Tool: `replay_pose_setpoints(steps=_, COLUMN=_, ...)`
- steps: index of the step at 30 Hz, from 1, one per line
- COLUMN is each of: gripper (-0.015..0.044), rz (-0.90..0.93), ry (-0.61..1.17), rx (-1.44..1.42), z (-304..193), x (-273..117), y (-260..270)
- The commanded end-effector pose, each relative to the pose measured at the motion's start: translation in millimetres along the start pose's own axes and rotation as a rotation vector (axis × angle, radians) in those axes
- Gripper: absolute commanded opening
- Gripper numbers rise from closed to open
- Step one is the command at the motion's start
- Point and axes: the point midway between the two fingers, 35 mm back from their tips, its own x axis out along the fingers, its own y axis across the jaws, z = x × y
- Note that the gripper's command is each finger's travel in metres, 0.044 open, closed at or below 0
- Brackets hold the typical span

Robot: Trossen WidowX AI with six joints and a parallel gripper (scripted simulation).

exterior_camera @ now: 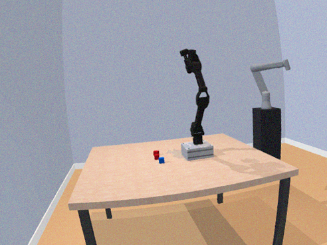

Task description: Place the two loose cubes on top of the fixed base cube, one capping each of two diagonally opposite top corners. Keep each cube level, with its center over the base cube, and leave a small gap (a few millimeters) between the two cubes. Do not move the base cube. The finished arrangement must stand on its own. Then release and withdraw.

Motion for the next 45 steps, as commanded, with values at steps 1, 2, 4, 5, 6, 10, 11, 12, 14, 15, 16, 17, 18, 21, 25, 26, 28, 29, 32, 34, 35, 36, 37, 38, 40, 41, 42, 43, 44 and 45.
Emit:
replay_pose_setpoints(steps=1, gripper=0.0374, rz=-0.004, ry=0.006, rx=-0.008, z=-1, x=2, y=-1)
replay_pose_setpoints(steps=2, gripper=0.0347, rz=-0.018, ry=0.023, rx=-0.033, z=-5, x=7, y=-6)
replay_pose_setpoints(steps=4, gripper=0.0295, rz=-0.061, ry=0.09, rx=-0.127, z=-20, x=26, y=-21)
replay_pose_setpoints(steps=5, gripper=0.0269, rz=-0.082, ry=0.129, rx=-0.179, z=-29, x=35, y=-30)
replay_pose_setpoints(steps=6, gripper=0.0265, rz=-0.101, ry=0.169, rx=-0.232, z=-39, x=44, y=-39)
replay_pose_setpoints(steps=10, gripper=0.0265, rz=-0.152, ry=0.329, rx=-0.432, z=-78, x=71, y=-71)
replay_pose_setpoints(steps=11, gripper=0.0265, rz=-0.16, ry=0.374, rx=-0.487, z=-90, x=77, y=-80)
replay_pose_setpoints(steps=12, gripper=0.0265, rz=-0.166, ry=0.42, rx=-0.542, z=-102, x=82, y=-88)
replay_pose_setpoints(steps=14, gripper=0.0265, rz=-0.171, ry=0.516, rx=-0.653, z=-126, x=90, y=-106)
replay_pose_setpoints(steps=15, gripper=0.0265, rz=-0.169, ry=0.566, rx=-0.709, z=-139, x=93, y=-115)
replay_pose_setpoints(steps=16, gripper=0.0265, rz=-0.165, ry=0.615, rx=-0.765, z=-152, x=96, y=-123)
replay_pose_setpoints(steps=17, gripper=0.0265, rz=-0.159, ry=0.666, rx=-0.821, z=-165, x=97, y=-132)
replay_pose_setpoints(steps=18, gripper=0.0265, rz=-0.15, ry=0.717, rx=-0.877, z=-178, x=98, y=-140)
replay_pose_setpoints(steps=21, gripper=0.0265, rz=-0.108, ry=0.872, rx=-1.044, z=-217, x=97, y=-166)
replay_pose_setpoints(steps=25, gripper=0.0265, rz=-0.016, ry=1.082, rx=-1.264, z=-267, x=87, y=-201)
replay_pose_setpoints(steps=26, gripper=0.0265, rz=0.013, ry=1.134, rx=-1.317, z=-278, x=83, y=-209)
replay_pose_setpoints(steps=28, gripper=0.0265, rz=0.081, ry=1.24, rx=-1.421, z=-302, x=73, y=-226)
replay_pose_setpoints(steps=29, gripper=0.0265, rz=0.12, ry=1.293, rx=-1.472, z=-313, x=67, y=-235)
replay_pose_setpoints(steps=32, gripper=0.0265, rz=0.253, ry=1.451, rx=-1.617, z=-344, x=47, y=-260)
replay_pose_setpoints(steps=34, gripper=0.0265, rz=0.356, ry=1.554, rx=-1.706, z=-363, x=31, y=-276)
replay_pose_setpoints(steps=35, gripper=0.0265, rz=0.413, ry=1.605, rx=-1.749, z=-372, x=22, y=-284)
replay_pose_setpoints(steps=36, gripper=0.0265, rz=0.473, ry=1.656, rx=-1.789, z=-380, x=13, y=-292)
replay_pose_setpoints(steps=37, gripper=0.0265, rz=0.536, ry=1.706, rx=-1.827, z=-388, x=4, y=-300)
replay_pose_setpoints(steps=38, gripper=0.0265, rz=0.602, ry=1.755, rx=-1.864, z=-395, x=-6, y=-308)
replay_pose_setpoints(steps=40, gripper=0.0265, rz=0.745, ry=1.851, rx=-1.929, z=-408, x=-26, y=-324)
replay_pose_setpoints(steps=41, gripper=0.0265, rz=0.822, ry=1.897, rx=-1.957, z=-414, x=-36, y=-332)
replay_pose_setpoints(steps=42, gripper=0.0265, rz=0.902, ry=1.943, rx=-1.983, z=-419, x=-47, y=-339)
replay_pose_setpoints(steps=43, gripper=0.0265, rz=0.985, ry=1.987, rx=-2.005, z=-424, x=-58, y=-347)
replay_pose_setpoints(steps=44, gripper=0.0265, rz=1.072, ry=2.03, rx=-2.023, z=-428, x=-69, y=-354)
replay_pose_setpoints(steps=45, gripper=0.0265, rz=1.162, ry=2.072, rx=-2.038, z=-431, x=-80, y=-362)
